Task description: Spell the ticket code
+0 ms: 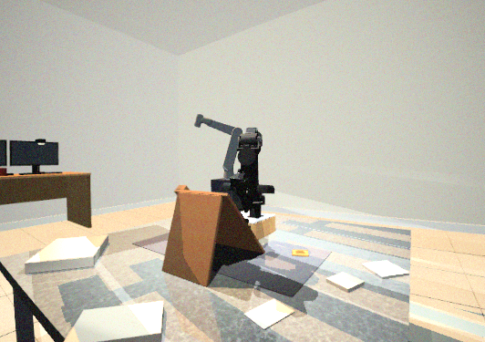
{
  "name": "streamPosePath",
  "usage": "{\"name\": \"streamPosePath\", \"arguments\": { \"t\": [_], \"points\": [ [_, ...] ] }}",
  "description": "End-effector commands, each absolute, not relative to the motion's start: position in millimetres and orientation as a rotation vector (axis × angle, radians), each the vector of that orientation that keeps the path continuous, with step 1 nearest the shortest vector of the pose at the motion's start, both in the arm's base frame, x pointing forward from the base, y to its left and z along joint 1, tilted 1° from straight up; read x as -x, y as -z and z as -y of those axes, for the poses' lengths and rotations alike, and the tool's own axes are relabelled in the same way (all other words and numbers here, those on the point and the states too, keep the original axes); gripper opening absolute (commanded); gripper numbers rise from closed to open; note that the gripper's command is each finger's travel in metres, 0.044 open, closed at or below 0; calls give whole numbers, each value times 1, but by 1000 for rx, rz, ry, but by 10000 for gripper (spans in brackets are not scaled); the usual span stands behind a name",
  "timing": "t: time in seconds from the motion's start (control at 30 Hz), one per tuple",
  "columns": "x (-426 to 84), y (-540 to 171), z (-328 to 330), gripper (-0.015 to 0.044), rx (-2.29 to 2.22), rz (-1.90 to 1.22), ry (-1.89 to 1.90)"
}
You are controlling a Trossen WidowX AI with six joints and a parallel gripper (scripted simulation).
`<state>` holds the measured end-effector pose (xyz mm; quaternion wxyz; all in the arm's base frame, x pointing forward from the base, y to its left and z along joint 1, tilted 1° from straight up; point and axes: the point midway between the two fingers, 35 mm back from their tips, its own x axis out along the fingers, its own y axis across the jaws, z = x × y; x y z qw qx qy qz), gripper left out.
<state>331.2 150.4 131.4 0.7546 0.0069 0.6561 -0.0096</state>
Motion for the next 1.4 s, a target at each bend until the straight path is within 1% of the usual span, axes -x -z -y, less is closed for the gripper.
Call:
{"name": "streamPosePath", "arguments": {
  "t": [0.0,1.37],
  "points": [
    [-333,-131,-151,0,-17,-1431,14],
    [-341,-123,-146,0,-17,-1430,14]
  ]
}}
